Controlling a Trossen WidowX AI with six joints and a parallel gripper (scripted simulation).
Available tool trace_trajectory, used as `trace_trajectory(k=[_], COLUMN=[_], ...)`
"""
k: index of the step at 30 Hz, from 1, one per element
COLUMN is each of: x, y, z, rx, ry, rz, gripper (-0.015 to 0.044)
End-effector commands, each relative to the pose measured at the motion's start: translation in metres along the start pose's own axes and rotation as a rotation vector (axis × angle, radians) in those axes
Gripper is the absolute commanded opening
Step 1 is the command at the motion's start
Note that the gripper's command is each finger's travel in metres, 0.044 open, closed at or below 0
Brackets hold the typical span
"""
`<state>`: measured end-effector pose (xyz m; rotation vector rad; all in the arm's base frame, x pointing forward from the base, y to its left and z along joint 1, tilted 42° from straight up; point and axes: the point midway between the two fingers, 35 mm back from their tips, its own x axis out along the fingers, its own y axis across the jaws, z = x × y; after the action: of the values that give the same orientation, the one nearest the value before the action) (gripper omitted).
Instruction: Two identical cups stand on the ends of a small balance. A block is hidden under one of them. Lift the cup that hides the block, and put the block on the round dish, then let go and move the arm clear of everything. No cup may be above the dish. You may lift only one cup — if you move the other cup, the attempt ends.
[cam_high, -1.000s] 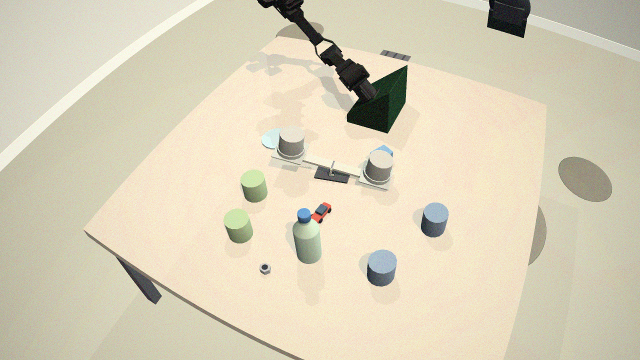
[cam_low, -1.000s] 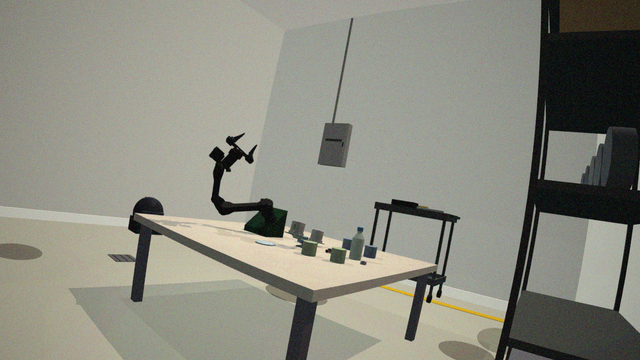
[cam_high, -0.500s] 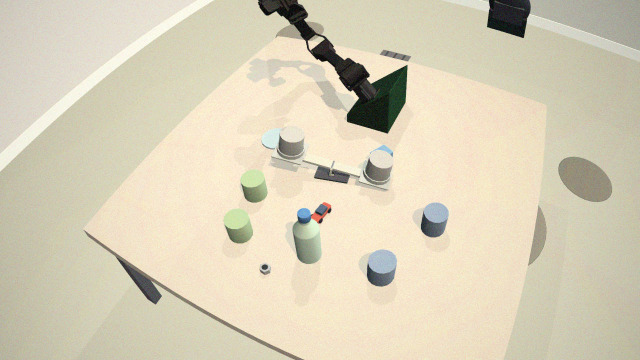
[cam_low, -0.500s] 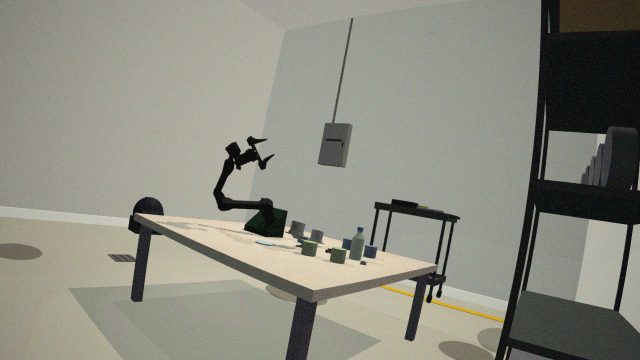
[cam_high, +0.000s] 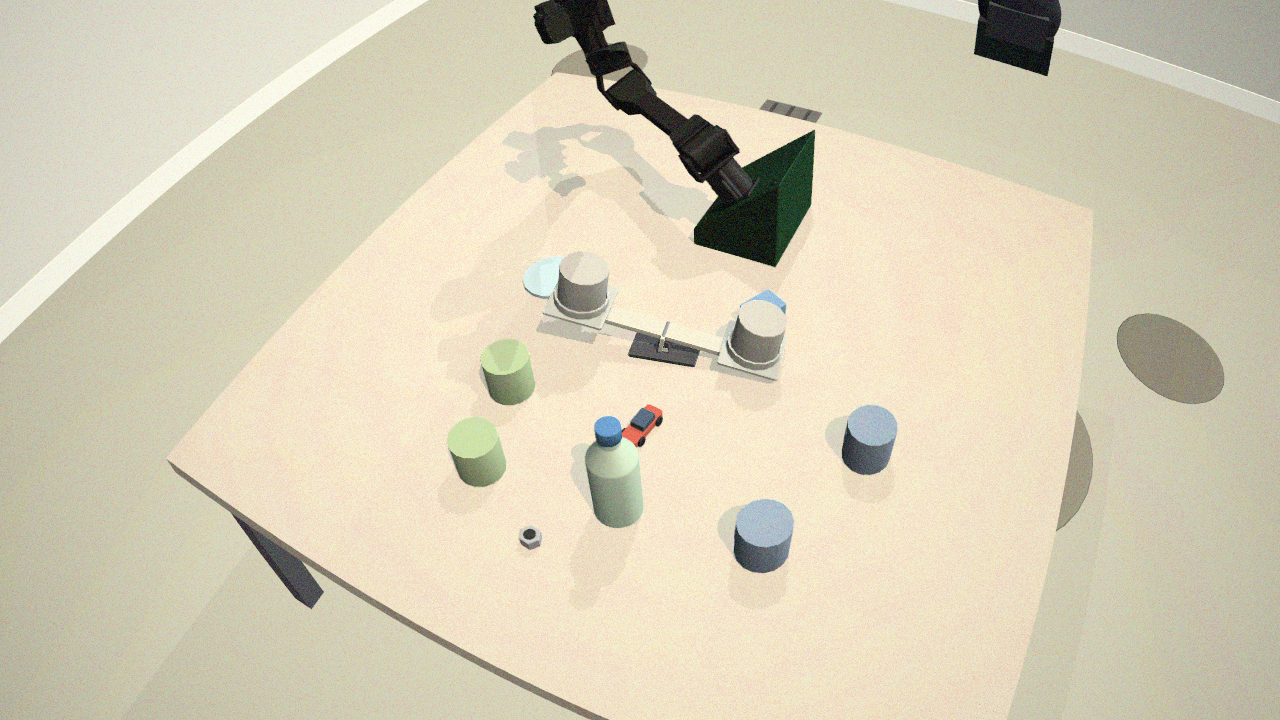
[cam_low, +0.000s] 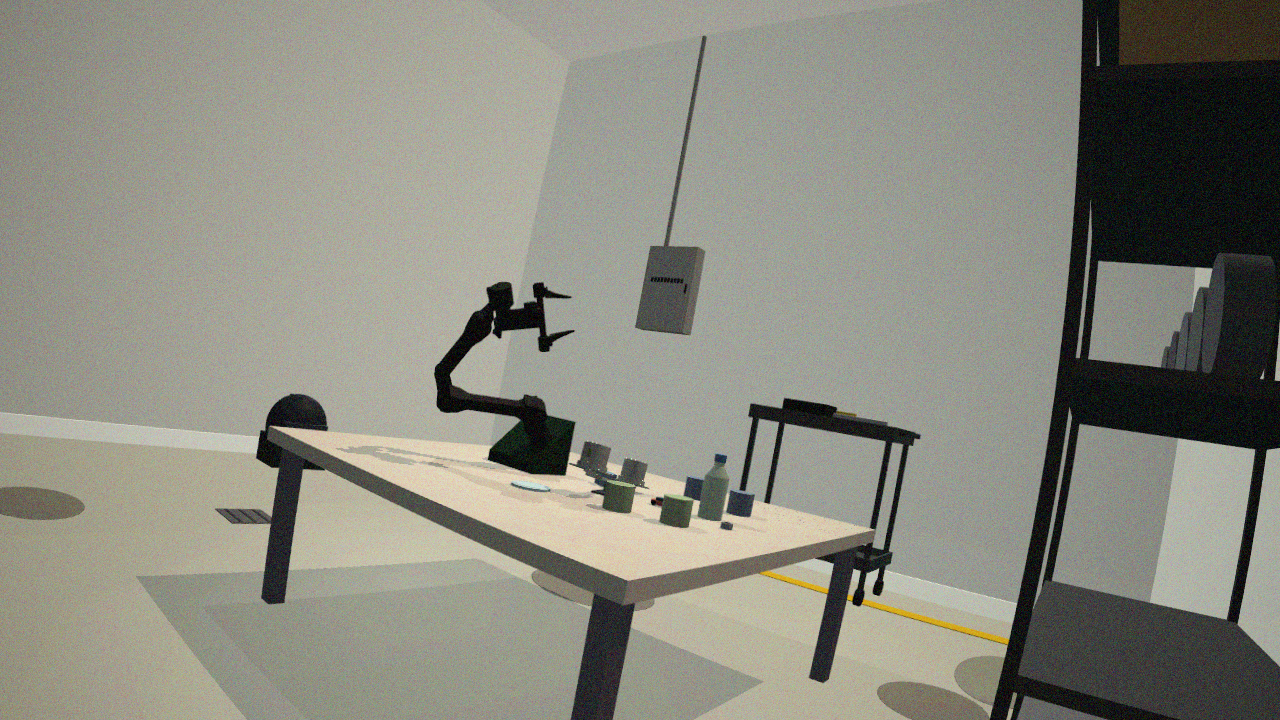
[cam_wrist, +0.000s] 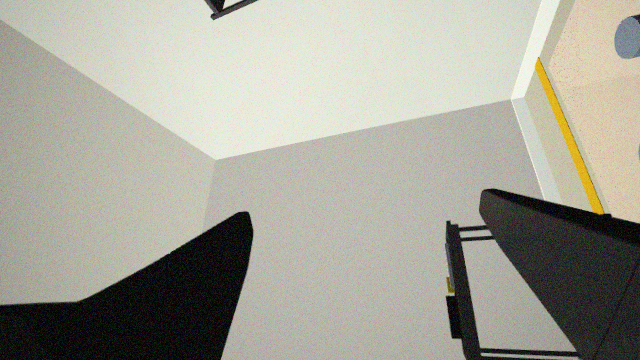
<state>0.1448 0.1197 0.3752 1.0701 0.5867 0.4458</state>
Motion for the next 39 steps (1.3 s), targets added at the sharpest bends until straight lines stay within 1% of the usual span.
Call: trace_trajectory(k=[1,9,19,28,39], x=[0.020,0.044,0.062,0.068,0.068], y=[-0.023,-0.061,-0.106,-0.144,-0.184], z=[-0.009,-0.022,-0.032,-0.039,-0.042], rx=[-0.058,-0.165,-0.344,-0.543,-0.820], ry=[0.022,0.056,0.079,0.109,0.160], rz=[-0.116,-0.297,-0.515,-0.706,-0.921], gripper=[0.0440,0.0440,0.0440,0.0440,0.0440])
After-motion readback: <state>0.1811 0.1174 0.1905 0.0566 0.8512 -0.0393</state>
